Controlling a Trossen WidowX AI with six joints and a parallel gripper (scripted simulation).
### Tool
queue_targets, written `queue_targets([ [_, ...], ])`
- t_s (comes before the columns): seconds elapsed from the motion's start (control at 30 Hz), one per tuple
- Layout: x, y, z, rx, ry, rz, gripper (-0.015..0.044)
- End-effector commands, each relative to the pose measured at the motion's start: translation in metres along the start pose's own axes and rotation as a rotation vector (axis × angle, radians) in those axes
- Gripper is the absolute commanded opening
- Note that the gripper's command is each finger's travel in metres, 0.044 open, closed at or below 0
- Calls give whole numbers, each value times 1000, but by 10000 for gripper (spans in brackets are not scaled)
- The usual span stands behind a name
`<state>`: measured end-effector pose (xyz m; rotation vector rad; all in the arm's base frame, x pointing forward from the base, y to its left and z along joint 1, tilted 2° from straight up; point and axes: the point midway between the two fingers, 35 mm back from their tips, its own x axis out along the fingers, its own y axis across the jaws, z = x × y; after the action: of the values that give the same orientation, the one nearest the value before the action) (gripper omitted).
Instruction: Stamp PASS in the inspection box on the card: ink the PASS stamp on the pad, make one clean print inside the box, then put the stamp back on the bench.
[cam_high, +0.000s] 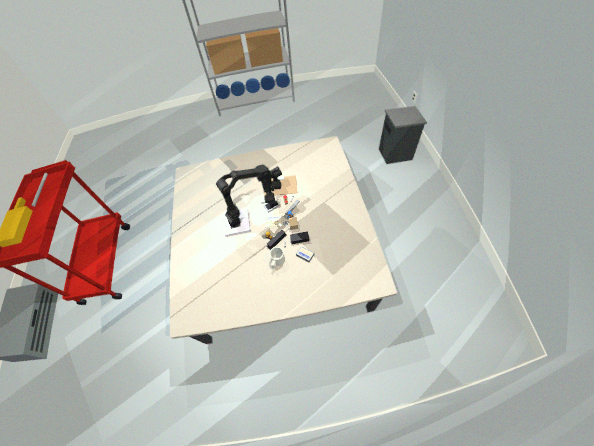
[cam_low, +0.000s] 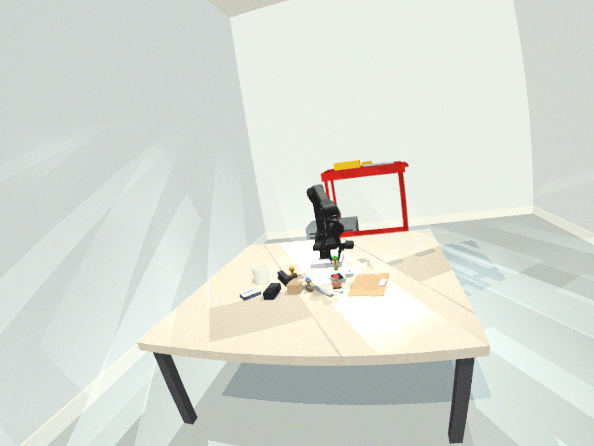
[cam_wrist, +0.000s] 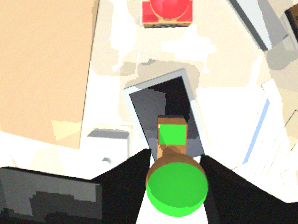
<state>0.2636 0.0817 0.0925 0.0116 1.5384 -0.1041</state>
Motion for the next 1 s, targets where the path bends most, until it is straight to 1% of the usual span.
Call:
queue_targets([
  [0.0, 4, 0, 0, 3, -1, -4, 0],
  [0.97, 23, 0, 0, 1, -3, -6, 0],
])
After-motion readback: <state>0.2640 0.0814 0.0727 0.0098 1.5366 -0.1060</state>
